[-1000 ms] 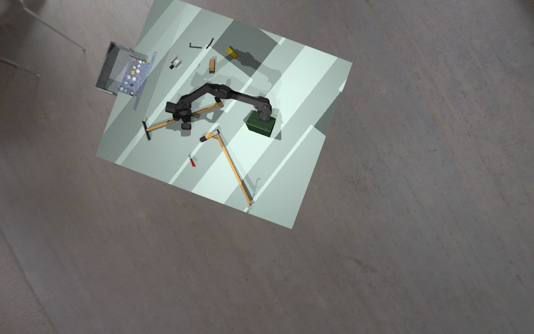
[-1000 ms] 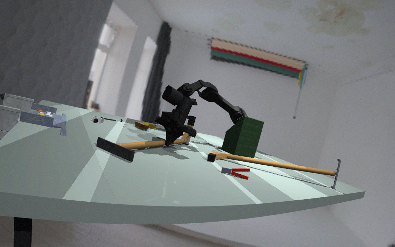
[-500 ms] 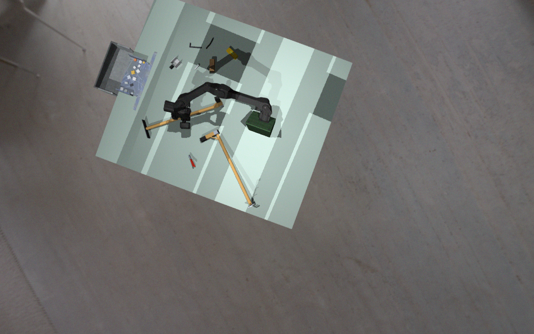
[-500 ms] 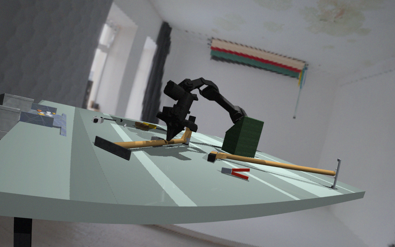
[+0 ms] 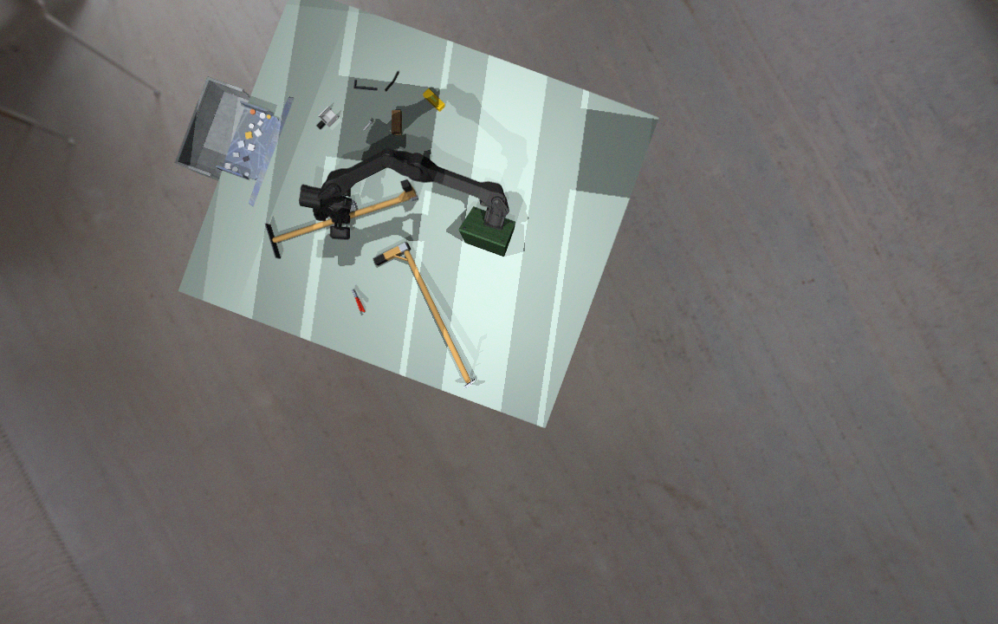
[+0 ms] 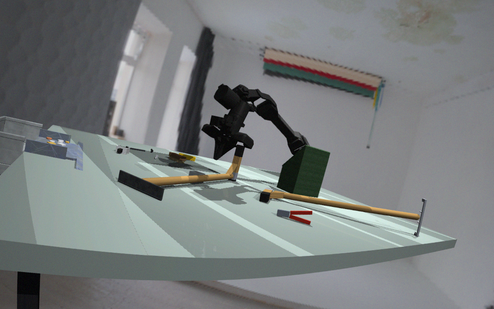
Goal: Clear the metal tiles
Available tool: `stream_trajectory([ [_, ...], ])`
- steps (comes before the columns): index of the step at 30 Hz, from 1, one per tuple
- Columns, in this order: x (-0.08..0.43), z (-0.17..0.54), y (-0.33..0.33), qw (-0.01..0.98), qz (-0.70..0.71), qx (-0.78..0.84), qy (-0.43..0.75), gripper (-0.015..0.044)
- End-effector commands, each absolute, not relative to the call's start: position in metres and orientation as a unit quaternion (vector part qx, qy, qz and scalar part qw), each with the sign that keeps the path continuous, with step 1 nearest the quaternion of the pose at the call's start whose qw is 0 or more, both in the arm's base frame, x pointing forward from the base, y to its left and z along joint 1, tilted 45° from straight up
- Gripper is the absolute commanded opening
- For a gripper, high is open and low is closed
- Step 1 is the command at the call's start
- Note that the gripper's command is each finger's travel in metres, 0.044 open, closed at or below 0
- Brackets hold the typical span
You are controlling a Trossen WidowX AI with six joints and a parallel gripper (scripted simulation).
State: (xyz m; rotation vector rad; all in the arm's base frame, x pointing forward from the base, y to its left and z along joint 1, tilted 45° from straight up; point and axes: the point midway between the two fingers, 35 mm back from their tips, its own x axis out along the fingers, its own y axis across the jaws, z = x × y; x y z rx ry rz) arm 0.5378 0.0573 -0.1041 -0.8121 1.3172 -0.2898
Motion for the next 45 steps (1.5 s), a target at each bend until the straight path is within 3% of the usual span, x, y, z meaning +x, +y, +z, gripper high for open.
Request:
stream_trajectory([
  [1, 0.534, -0.091, 0.084, 0.717, -0.121, -0.370, 0.579, 0.0000],
  [12, 0.521, -0.067, 0.132, 0.738, -0.104, -0.372, 0.553, 0.0000],
  [45, 0.527, -0.126, 0.078, 0.738, -0.104, -0.371, 0.554, 0.0000],
])
